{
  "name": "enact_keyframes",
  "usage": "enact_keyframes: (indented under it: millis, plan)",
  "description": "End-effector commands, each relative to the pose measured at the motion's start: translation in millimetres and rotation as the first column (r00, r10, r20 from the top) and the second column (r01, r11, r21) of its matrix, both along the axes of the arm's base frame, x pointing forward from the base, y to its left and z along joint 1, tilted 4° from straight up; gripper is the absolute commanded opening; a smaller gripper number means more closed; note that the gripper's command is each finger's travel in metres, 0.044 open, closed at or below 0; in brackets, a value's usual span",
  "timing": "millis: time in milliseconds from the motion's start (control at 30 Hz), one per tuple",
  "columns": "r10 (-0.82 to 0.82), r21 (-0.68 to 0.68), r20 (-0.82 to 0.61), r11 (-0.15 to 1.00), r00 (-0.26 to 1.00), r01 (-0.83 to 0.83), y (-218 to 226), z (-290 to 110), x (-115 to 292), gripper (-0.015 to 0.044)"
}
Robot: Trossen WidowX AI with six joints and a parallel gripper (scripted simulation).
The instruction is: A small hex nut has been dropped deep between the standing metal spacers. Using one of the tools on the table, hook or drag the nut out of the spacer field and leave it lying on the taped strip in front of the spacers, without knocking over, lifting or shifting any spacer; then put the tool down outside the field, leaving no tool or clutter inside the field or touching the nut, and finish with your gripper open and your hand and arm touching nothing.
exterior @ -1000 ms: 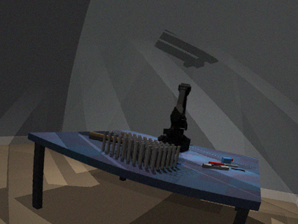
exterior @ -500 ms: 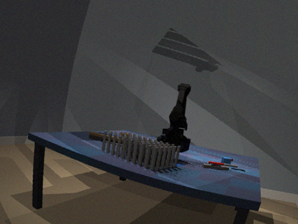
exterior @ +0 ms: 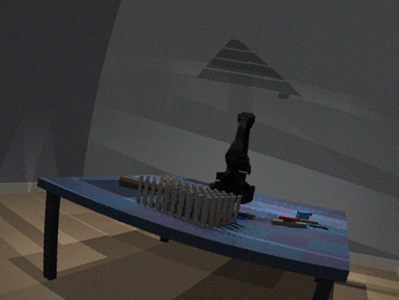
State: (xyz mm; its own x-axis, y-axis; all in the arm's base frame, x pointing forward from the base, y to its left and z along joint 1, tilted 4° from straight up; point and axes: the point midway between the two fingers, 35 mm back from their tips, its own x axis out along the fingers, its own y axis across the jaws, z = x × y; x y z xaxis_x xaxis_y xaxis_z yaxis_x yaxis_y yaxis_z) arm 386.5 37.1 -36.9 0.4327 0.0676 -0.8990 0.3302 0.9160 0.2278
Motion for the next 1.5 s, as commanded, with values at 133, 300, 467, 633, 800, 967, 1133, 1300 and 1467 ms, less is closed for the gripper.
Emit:
enact_keyframes:
  millis: [133,300,467,633,800,967,1133,1300,1467]
  plan:
    - [0.005,0.002,0.012,1.0,1.0,-0.005,-1,3,8,0.0]
    - [0.005,0.002,0.012,1.0,1.0,-0.005,-2,3,11,0.0]
    - [0.005,0.002,0.012,1.0,1.0,-0.005,-3,3,14,0.0]
    - [0.005,0.002,0.012,1.0,1.0,-0.005,-4,3,17,0.0]
    - [0.005,0.002,0.013,1.0,1.0,-0.005,-5,3,20,0.0]
    - [0.005,0.001,0.013,1.0,1.0,-0.005,-6,3,22,0.0]
    - [0.005,0.001,0.013,1.0,1.0,-0.005,-7,3,25,0.0]
    - [0.005,0.001,0.014,1.0,1.0,-0.005,-8,3,28,0.0]
    - [0.005,0.001,0.014,1.0,1.0,-0.005,-9,3,31,0.0]
